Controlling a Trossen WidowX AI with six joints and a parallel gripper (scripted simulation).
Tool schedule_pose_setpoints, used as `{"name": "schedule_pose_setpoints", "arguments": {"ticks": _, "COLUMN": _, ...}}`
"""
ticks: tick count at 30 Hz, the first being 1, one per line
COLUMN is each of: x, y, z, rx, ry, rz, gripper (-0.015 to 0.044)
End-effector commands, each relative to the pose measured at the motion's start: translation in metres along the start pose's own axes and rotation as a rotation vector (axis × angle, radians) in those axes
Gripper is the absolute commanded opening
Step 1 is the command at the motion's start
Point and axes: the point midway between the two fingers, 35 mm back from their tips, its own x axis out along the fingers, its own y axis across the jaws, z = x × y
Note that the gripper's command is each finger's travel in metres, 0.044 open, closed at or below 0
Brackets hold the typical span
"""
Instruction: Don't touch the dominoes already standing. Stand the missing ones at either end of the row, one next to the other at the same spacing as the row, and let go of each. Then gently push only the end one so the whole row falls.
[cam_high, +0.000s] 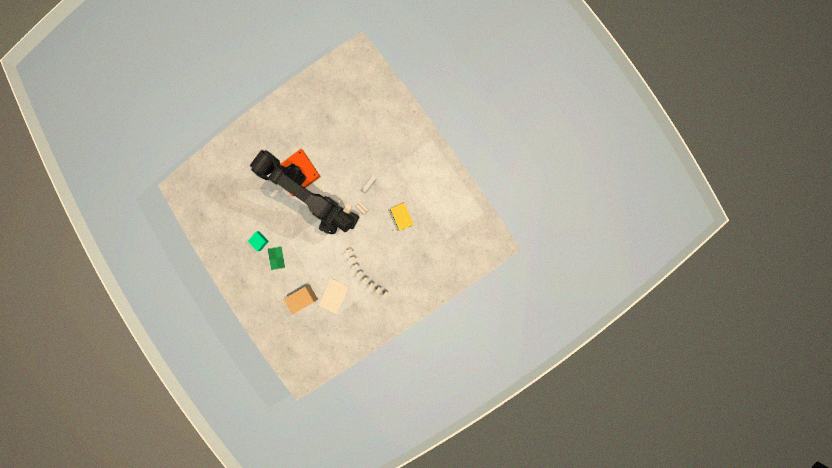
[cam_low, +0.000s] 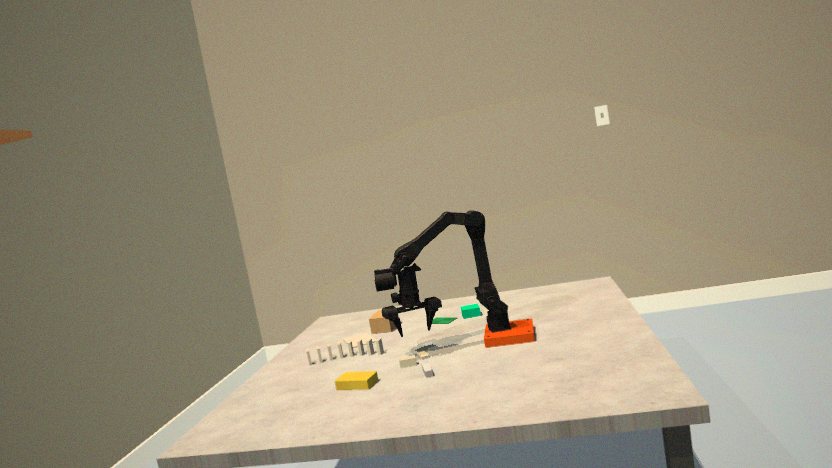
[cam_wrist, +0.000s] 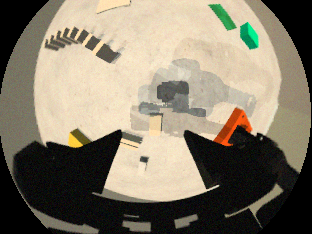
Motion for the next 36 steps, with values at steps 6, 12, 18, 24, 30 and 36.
{"name": "schedule_pose_setpoints", "arguments": {"ticks": 6, "x": 0.058, "y": -0.008, "z": -0.002, "rx": -0.005, "ry": 0.010, "rz": -0.028, "gripper": 0.0440}}
{"name": "schedule_pose_setpoints", "arguments": {"ticks": 12, "x": 0.061, "y": -0.006, "z": -0.002, "rx": -0.005, "ry": 0.010, "rz": -0.028, "gripper": 0.0440}}
{"name": "schedule_pose_setpoints", "arguments": {"ticks": 18, "x": 0.071, "y": -0.006, "z": -0.002, "rx": -0.005, "ry": 0.010, "rz": -0.028, "gripper": 0.0440}}
{"name": "schedule_pose_setpoints", "arguments": {"ticks": 24, "x": 0.073, "y": -0.006, "z": -0.002, "rx": -0.005, "ry": 0.010, "rz": -0.028, "gripper": 0.0440}}
{"name": "schedule_pose_setpoints", "arguments": {"ticks": 30, "x": 0.073, "y": -0.006, "z": -0.002, "rx": -0.005, "ry": 0.010, "rz": -0.028, "gripper": 0.0335}}
{"name": "schedule_pose_setpoints", "arguments": {"ticks": 36, "x": 0.073, "y": -0.006, "z": -0.002, "rx": -0.005, "ry": 0.010, "rz": -0.028, "gripper": 0.0177}}
